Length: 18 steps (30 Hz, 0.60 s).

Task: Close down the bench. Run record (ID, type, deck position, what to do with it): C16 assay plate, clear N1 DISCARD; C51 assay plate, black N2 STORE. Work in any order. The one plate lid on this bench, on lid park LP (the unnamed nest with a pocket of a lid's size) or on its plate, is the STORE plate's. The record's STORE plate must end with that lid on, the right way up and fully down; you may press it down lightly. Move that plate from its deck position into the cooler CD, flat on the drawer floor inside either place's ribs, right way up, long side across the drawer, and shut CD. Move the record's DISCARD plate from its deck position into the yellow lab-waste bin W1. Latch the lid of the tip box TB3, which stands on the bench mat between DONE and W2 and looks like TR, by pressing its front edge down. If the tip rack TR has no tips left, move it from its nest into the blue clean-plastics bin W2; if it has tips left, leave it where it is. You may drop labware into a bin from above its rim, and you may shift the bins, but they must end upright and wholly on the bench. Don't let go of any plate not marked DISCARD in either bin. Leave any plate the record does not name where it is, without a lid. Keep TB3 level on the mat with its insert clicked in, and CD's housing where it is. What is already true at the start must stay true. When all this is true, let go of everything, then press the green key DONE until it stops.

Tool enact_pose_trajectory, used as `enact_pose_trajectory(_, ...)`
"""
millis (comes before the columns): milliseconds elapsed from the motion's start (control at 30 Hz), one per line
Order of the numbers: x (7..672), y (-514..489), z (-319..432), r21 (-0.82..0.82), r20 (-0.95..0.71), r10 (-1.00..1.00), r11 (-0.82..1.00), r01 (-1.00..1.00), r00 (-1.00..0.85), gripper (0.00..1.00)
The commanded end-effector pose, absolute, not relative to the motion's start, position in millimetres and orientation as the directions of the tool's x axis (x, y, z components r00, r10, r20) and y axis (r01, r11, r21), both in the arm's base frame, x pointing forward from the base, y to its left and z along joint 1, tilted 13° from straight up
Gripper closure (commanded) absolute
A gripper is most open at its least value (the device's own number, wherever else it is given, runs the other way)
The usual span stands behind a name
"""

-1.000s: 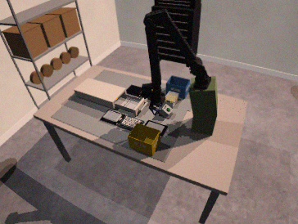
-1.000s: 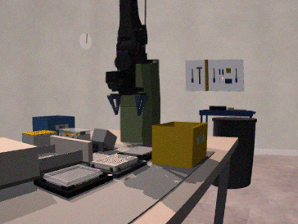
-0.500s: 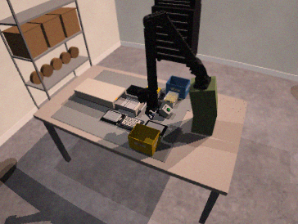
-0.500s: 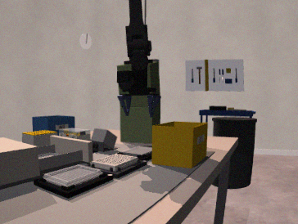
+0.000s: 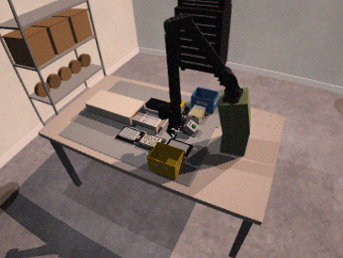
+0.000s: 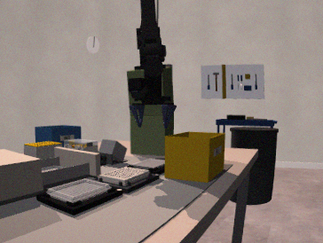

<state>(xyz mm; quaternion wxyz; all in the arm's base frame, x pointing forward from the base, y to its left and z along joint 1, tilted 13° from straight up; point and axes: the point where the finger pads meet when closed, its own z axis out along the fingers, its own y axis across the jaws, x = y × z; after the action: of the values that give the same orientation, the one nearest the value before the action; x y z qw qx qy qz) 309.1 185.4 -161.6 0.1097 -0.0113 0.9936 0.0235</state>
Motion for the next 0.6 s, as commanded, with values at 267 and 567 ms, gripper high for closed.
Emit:
enact_pose_trajectory(267,320,184,-176,0.049,-0.232,-0.006,0.999,-0.018,-0.973,0.00)
enact_pose_trajectory(567,322,185,-185,0.049,-0.232,-0.008,0.999,-0.020,-0.973,0.00)
